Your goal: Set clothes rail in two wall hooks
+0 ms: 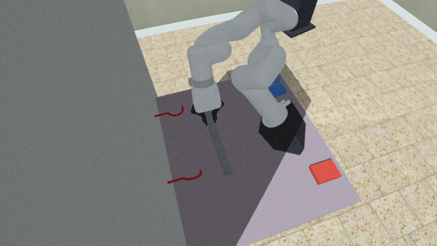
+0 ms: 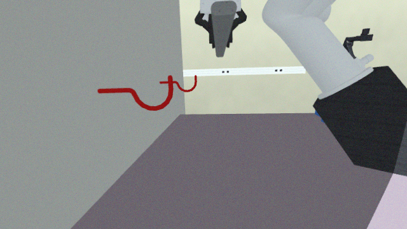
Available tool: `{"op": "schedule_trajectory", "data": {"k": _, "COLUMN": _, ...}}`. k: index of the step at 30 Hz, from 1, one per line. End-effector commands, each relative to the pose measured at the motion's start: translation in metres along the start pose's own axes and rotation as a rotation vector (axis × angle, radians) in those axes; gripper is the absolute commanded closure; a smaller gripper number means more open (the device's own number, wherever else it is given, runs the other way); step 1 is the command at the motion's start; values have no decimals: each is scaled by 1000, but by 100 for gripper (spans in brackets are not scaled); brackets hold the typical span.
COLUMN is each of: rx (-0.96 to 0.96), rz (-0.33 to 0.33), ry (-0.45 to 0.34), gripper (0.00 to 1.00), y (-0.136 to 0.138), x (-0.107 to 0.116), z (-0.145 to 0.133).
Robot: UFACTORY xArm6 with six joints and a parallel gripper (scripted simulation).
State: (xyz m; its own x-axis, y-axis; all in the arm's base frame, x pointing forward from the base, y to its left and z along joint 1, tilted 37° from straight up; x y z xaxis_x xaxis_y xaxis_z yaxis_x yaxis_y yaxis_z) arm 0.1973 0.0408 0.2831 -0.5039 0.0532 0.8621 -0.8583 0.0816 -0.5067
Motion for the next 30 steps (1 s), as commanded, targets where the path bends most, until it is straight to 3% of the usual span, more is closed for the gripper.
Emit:
{"op": "schedule_trajectory", "data": {"k": 1, "rx": -1, "rz": 2, "ry": -1, "gripper": 100, "y": -1, "x": 1, "z": 0}}
{"op": "schedule_trajectory", "data": {"k": 7, "rx": -1, "rz": 2, "ry": -1, "gripper": 100, "y": -1, "x": 1, "z": 0}}
{"op": "schedule_trajectory", "data": {"k": 30, "rx": -1, "rz": 3, "ry": -1, "gripper": 100, "y": -43, "x": 1, "z": -2}}
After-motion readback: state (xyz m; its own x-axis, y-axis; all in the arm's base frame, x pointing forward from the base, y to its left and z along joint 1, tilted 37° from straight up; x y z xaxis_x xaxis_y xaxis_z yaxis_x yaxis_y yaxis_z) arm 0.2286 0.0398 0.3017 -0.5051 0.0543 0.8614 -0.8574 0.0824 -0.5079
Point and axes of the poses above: the point where the finger pads meet when closed, its own x axis back along the fingers, its own y axis across the jaws, z = x × y, the point moved 3 cm from there along x, back along the fingers, and after that the axes turned 3 degrees about -x, right-handed, at the moved point
